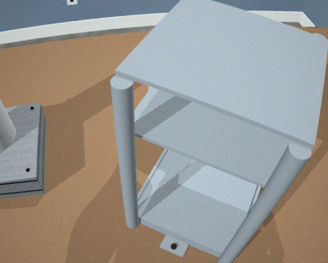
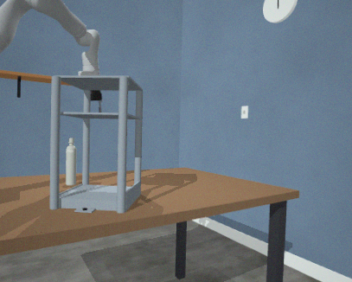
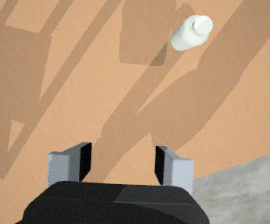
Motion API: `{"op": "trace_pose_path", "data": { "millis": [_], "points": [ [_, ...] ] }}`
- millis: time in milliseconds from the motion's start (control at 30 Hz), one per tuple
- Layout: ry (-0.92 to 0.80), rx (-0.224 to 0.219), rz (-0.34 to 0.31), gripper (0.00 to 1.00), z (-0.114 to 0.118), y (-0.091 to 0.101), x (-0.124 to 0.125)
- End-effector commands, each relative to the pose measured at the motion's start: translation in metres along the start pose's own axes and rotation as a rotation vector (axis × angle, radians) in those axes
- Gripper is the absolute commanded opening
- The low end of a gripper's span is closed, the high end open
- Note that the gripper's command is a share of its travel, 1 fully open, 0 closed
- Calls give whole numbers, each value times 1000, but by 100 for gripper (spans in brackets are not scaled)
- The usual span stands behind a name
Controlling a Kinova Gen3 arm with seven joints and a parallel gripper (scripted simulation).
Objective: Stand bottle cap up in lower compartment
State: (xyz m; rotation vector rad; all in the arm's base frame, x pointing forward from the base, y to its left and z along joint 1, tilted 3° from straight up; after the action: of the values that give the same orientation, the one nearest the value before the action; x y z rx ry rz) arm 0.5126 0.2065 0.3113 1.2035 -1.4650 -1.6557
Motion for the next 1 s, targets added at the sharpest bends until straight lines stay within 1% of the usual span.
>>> {"op": "trace_pose_path", "data": {
  "millis": [0, 200, 233, 433, 467, 767, 800, 967],
  "points": [
    [-4, 5, 10, 100, 3, 5, 4],
    [-4, 5, 10, 100, 3, 5, 4],
    [-31, -4, 46, 100, 11, 9, 16],
    [-31, -4, 46, 100, 11, 9, 16],
    [-57, -11, 78, 100, 19, 13, 27],
    [-57, -11, 78, 100, 19, 13, 27],
    [-82, -18, 109, 100, 26, 17, 37],
    [-82, -18, 109, 100, 26, 17, 37]
  ]
}}
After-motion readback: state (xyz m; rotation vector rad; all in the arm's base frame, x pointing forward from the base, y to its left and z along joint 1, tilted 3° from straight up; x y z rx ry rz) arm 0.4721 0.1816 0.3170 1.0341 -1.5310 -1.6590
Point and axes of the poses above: the point where the finger pads meet when closed, its own y axis back along the fingers, its own z axis across the jaws, x = y × z, the point moved 8 cm from there along y, back along the fingers, and after that the axes turned 1 degree about -y, right-handed, at the moved point
